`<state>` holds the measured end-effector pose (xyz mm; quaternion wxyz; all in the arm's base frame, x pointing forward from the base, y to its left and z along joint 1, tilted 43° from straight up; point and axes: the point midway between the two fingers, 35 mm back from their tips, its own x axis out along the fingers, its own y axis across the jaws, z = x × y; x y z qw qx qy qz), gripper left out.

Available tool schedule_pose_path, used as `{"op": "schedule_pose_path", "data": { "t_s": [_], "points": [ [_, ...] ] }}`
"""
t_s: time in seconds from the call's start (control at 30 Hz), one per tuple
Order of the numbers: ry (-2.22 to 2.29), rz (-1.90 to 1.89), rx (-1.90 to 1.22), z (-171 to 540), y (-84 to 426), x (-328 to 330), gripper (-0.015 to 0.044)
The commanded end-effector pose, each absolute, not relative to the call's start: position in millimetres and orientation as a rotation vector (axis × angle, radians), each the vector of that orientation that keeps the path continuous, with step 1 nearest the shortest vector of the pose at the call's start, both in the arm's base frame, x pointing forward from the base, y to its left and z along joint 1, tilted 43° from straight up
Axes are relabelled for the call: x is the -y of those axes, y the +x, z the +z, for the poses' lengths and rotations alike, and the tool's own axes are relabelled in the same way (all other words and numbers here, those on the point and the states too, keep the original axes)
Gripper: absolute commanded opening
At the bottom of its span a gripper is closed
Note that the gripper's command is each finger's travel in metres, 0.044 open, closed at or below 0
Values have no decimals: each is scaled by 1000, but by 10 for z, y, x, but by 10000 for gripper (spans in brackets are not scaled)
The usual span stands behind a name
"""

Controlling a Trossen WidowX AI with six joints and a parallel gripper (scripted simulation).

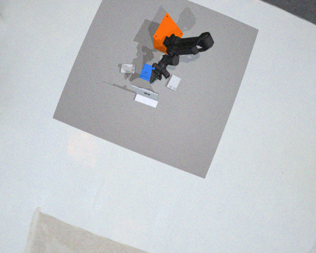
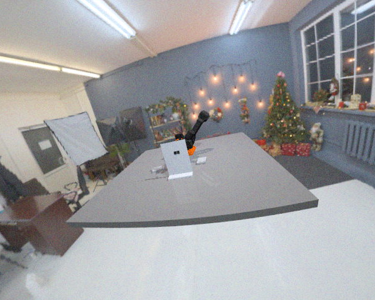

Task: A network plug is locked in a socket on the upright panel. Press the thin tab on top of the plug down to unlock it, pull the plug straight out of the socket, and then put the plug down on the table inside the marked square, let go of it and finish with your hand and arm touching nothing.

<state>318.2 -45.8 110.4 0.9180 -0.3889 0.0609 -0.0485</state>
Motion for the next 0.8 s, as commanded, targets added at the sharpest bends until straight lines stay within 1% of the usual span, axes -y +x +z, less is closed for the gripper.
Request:
{"op": "schedule_pose_path", "data": {
  "t_s": [0.0,0.77],
  "points": [
    [-820,-103,-135,1063,3155,472,156],
    [-820,-104,-134,1101,3490,464,156]
  ]
}}
